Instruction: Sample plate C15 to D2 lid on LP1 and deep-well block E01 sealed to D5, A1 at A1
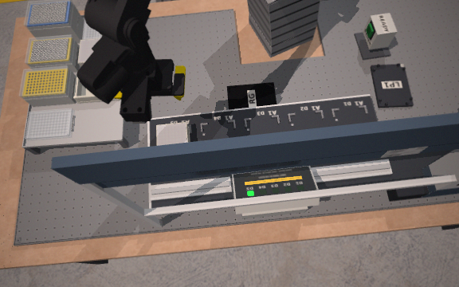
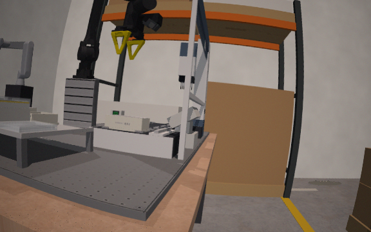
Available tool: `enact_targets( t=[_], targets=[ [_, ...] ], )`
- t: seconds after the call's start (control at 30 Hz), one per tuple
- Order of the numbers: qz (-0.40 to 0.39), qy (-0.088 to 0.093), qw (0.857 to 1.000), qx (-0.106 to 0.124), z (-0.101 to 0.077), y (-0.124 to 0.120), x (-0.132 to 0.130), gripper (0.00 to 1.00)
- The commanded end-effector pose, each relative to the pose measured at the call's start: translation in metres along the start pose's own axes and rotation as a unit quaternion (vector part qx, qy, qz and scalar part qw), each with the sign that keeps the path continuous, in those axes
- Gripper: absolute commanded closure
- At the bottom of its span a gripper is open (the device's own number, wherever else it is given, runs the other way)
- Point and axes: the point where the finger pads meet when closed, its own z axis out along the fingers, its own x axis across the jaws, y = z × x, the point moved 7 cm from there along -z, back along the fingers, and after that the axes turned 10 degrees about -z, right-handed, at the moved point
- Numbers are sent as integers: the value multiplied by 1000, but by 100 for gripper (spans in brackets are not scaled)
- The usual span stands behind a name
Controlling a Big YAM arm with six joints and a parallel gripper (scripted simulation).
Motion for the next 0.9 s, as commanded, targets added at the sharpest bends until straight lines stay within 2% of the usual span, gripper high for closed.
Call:
enact_targets(
  t=[0.0,0.07,0.13,0.3,0.37,0.4,0.43,0.5,0.57,0.7,0.87],
  targets=[
    [59,-24,998,-26,-23,-17,-13,0],
    [79,-23,996,-26,-21,-27,-12,0],
    [79,-23,996,-26,-21,-27,-12,0],
    [128,-22,991,-26,-16,-51,-10,0],
    [148,-19,989,-22,-16,-52,-8,0],
    [159,-36,986,-42,-35,-41,-23,0],
    [168,-36,984,-44,-35,-40,-23,0],
    [181,-24,983,-32,-23,-43,-10,0],
    [200,-19,979,-26,-18,-44,-9,0],
    [220,-18,975,-27,-18,-44,-9,0],
    [268,-17,963,-27,-18,-44,-9,0]
  ],
)
